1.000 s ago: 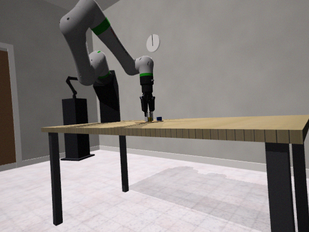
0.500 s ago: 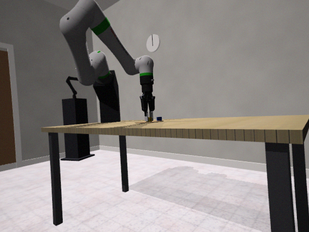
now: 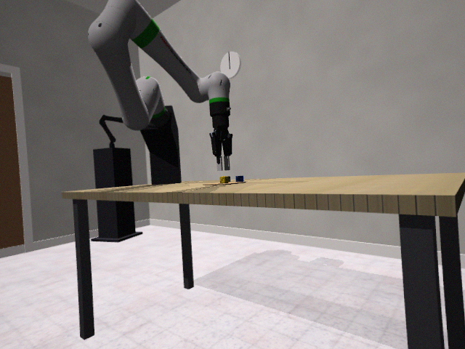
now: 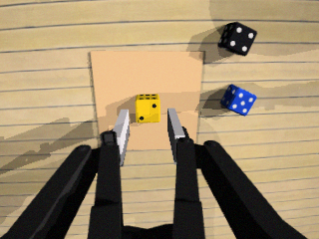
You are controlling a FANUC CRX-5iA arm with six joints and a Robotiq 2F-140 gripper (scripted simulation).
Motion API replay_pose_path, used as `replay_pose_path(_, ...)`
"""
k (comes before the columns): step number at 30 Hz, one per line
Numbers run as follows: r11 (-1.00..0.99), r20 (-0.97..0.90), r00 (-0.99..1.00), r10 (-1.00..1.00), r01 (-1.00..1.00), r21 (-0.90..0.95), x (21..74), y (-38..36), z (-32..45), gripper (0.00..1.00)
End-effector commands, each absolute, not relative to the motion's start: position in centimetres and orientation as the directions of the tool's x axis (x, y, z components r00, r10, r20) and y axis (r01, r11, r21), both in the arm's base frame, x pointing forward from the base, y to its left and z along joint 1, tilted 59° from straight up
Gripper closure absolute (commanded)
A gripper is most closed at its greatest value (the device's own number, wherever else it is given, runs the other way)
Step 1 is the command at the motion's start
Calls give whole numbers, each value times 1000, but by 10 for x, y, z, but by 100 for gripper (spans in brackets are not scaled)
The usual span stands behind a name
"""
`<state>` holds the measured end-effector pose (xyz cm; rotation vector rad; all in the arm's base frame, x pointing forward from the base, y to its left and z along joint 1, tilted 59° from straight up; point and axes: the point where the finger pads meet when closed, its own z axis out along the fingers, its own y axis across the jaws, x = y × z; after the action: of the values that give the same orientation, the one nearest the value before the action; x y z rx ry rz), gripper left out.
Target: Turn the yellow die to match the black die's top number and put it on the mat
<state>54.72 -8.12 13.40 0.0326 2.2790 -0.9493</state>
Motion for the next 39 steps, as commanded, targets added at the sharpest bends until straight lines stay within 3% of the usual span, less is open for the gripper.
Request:
replay_pose_path(1,735,-582,-784,-216,263,-625,538,-70,144,72)
replay_pose_path(11,735,-582,-784,-215,263,-625,527,-58,154,72)
replay_pose_path(12,735,-582,-784,-215,263,-625,527,-58,154,0)
replay_pose_path(39,738,-592,-780,-204,275,-616,527,-58,154,0)
